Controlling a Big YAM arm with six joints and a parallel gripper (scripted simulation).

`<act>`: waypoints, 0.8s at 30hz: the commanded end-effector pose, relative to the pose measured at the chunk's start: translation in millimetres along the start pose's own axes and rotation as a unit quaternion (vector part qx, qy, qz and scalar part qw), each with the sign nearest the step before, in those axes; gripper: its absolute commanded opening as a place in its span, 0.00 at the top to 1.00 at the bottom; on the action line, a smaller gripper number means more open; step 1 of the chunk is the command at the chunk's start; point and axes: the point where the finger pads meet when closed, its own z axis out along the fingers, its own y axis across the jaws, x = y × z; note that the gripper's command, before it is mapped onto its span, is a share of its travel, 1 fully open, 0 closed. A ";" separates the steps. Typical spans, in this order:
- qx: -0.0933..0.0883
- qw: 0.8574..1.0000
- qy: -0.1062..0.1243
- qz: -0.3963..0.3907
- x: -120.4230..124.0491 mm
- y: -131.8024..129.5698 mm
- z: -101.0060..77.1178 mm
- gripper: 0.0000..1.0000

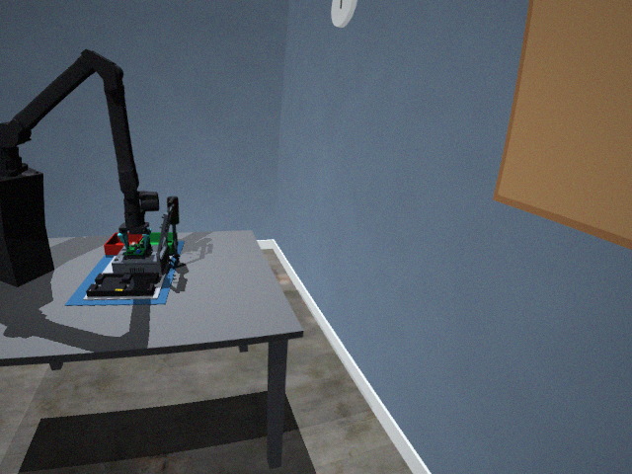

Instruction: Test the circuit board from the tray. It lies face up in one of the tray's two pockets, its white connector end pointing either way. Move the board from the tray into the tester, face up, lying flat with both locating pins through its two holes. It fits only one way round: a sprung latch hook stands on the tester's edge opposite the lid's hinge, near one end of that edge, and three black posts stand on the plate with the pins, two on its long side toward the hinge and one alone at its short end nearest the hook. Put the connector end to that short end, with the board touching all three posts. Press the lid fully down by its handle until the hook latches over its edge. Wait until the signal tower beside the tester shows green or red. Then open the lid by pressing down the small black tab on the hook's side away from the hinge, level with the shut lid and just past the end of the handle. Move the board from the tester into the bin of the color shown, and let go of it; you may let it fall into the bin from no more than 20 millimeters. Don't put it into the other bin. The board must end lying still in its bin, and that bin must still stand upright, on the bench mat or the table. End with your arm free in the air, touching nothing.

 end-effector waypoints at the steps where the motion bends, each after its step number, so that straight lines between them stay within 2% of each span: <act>1: -0.002 1.000 -0.001 0.001 3.3 -0.3 5.6 0.28; 24: -0.002 1.000 -0.001 0.001 3.3 -0.9 6.0 0.28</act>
